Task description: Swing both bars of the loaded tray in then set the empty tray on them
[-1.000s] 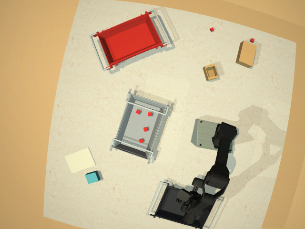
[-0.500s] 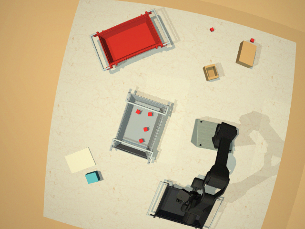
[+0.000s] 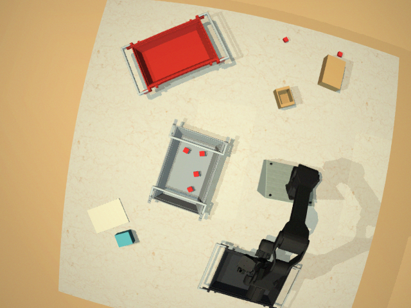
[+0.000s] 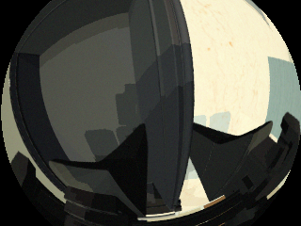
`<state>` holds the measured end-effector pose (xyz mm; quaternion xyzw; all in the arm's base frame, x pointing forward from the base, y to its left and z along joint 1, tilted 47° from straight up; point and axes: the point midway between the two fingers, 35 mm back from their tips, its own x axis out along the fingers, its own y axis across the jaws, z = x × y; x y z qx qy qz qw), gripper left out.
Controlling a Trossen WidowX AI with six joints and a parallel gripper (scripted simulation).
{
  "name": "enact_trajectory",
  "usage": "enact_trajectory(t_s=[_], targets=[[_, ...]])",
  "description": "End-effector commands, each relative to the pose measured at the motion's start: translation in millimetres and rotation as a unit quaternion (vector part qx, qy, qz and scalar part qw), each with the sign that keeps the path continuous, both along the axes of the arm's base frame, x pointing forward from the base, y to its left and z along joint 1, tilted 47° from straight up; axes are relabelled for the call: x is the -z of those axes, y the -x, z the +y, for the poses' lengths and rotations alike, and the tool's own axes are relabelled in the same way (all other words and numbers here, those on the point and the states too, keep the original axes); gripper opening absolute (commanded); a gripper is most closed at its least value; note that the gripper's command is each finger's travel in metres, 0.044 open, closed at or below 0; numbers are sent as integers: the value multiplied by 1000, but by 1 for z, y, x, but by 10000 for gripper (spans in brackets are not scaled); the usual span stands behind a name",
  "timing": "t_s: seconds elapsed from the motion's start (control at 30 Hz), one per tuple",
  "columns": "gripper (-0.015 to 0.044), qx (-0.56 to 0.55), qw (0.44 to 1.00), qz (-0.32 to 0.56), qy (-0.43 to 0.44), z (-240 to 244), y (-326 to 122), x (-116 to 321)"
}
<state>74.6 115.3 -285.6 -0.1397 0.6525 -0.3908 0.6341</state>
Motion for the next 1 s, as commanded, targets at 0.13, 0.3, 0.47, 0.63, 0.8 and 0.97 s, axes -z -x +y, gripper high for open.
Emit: enact_trajectory(t_s=[0.13,0.3,0.47,0.63,0.8,0.97], targets=[[85,-4,1000,2,5,-3,1,0],[52,-4,1000,2,5,-3,1,0],[19,-4,1000,2,5,-3,1,0],[0,-4,1000,2,5,4,-1,-6],[0,-4,1000,2,5,25,-7,-26],[0,-4,1000,3,5,47,-11,-49]])
